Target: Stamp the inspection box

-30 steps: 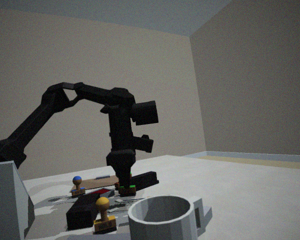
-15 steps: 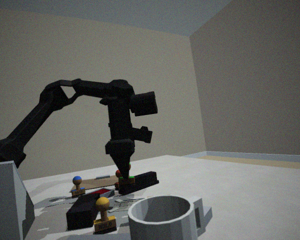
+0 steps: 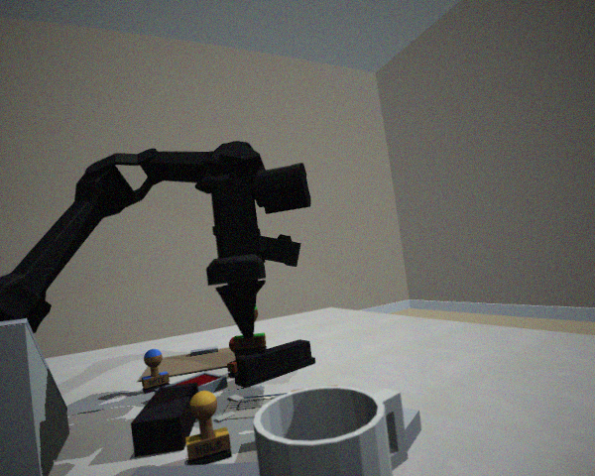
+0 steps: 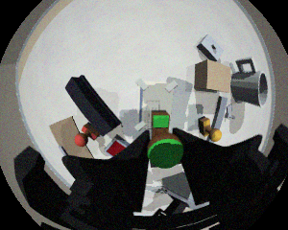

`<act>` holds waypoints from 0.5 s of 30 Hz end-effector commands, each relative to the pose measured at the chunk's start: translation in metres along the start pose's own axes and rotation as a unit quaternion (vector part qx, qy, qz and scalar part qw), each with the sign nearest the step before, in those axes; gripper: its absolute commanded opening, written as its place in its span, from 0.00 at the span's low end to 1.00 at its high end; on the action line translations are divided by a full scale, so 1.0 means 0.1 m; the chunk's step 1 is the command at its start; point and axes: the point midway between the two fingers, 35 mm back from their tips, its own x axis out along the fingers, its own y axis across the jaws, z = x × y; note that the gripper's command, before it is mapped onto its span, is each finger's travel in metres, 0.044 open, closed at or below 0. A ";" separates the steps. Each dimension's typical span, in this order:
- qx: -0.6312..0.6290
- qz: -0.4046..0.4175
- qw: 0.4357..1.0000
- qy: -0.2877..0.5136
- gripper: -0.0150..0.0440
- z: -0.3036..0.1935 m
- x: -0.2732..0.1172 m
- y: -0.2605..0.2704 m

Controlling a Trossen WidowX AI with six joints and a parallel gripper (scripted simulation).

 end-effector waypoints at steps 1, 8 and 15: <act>0.001 -0.004 1.000 0.000 0.25 0.02 -0.02 -0.23; 0.000 -0.005 1.000 0.000 0.25 0.03 -0.02 -0.76; -0.001 -0.004 1.000 0.000 0.25 0.00 0.00 -1.02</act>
